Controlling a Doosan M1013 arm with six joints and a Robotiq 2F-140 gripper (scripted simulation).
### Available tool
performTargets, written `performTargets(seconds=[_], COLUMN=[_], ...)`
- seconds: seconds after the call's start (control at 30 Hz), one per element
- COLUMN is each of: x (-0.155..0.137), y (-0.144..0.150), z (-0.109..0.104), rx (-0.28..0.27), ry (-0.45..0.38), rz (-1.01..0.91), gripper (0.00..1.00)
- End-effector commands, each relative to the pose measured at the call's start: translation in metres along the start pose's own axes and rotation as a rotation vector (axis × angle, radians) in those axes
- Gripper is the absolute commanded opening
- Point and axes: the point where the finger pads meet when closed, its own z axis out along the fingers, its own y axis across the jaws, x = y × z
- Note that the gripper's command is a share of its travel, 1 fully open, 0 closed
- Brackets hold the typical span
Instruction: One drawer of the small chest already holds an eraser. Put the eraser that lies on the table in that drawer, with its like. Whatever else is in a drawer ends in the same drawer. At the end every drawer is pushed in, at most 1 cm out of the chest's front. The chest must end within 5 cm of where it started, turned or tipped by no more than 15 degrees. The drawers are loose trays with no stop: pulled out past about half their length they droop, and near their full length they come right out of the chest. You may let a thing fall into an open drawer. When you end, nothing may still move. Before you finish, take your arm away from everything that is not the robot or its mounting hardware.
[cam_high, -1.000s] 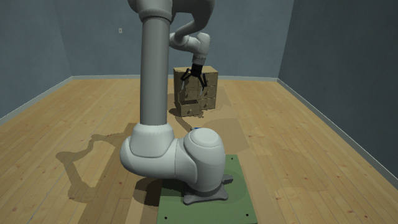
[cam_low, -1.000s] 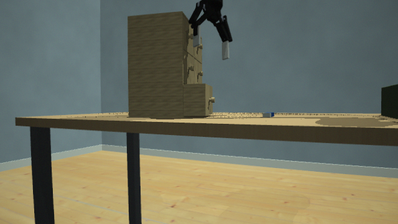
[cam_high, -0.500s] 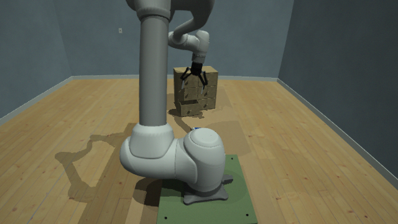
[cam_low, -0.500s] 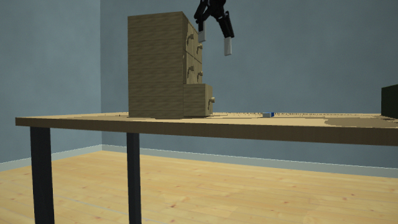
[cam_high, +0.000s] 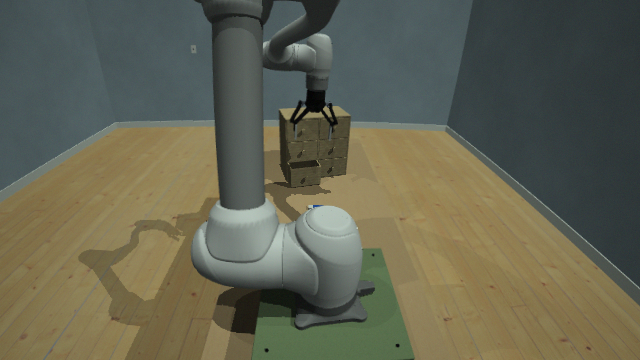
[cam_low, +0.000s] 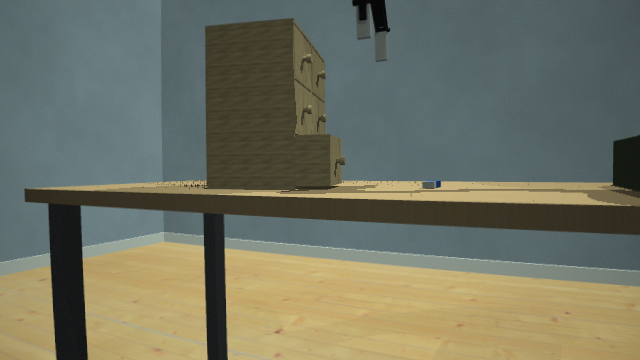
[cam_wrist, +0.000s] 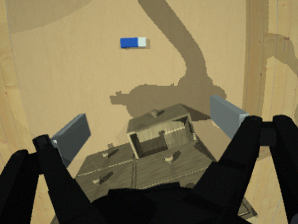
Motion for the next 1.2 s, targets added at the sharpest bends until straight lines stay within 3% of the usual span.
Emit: performTargets(seconds=[0.0,0.3,0.8,1.0,1.17], x=[0.019,0.031,0.032,0.037,0.049], y=[-0.002,-0.003,-0.004,-0.005,-0.008], z=[-0.019,-0.030,-0.030,-0.027,-0.022], rx=[0.034,0.057,0.058,0.056,0.051], ry=[-0.018,-0.027,-0.028,-0.031,-0.038], rz=[-0.107,-0.172,-0.164,-0.034,0.230], gripper=[1.00,1.00,1.00,1.00,1.00])
